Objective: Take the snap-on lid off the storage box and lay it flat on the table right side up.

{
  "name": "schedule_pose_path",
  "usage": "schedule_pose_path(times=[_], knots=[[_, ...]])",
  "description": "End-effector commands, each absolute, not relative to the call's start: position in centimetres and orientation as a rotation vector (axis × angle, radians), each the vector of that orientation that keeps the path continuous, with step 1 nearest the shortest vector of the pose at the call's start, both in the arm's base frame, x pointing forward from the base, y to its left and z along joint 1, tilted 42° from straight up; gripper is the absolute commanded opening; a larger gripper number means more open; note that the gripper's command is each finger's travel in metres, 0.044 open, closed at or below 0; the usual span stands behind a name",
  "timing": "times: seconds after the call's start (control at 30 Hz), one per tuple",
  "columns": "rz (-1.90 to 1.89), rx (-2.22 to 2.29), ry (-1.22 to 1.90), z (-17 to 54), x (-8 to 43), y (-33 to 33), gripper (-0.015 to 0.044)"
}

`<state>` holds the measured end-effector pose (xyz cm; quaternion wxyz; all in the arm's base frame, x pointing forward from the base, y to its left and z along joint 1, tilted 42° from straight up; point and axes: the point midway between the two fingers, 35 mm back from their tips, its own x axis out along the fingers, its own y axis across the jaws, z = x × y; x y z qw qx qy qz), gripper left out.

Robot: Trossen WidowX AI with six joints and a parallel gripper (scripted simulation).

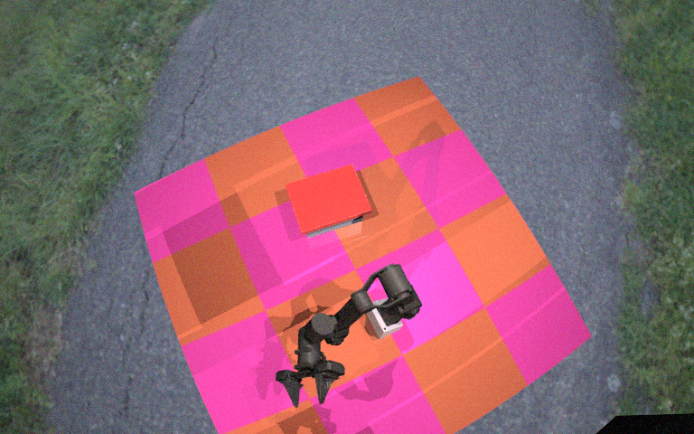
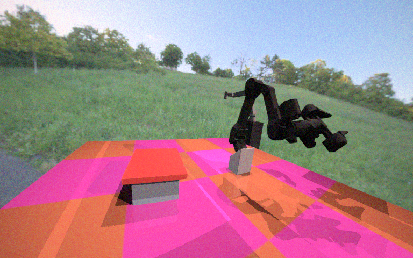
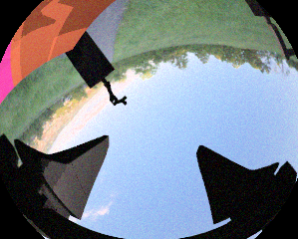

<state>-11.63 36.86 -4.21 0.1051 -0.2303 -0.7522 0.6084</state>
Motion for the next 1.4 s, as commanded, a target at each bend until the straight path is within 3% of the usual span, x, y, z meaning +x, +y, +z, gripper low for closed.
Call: schedule_pose_path(times=[0.0,0.2,0.3,0.4,0.63,0.97,1.37], knots=[[1.807,-0.690,-2.191,-4.2,-11.5,37.0,0.0374],[2.053,-0.919,-1.297,-3.9,-4.8,41.1,0.0235],[2.023,-0.941,-0.803,-3.9,-0.5,42.3,0.0235],[1.969,-0.926,-0.570,-3.8,1.8,42.5,0.0235],[1.468,-0.679,0.299,-3.5,12.4,40.1,0.0235],[0.748,-0.252,0.737,-2.1,21.1,33.1,0.0235],[-0.046,0.278,0.729,1.4,26.9,21.9,0.0235]])
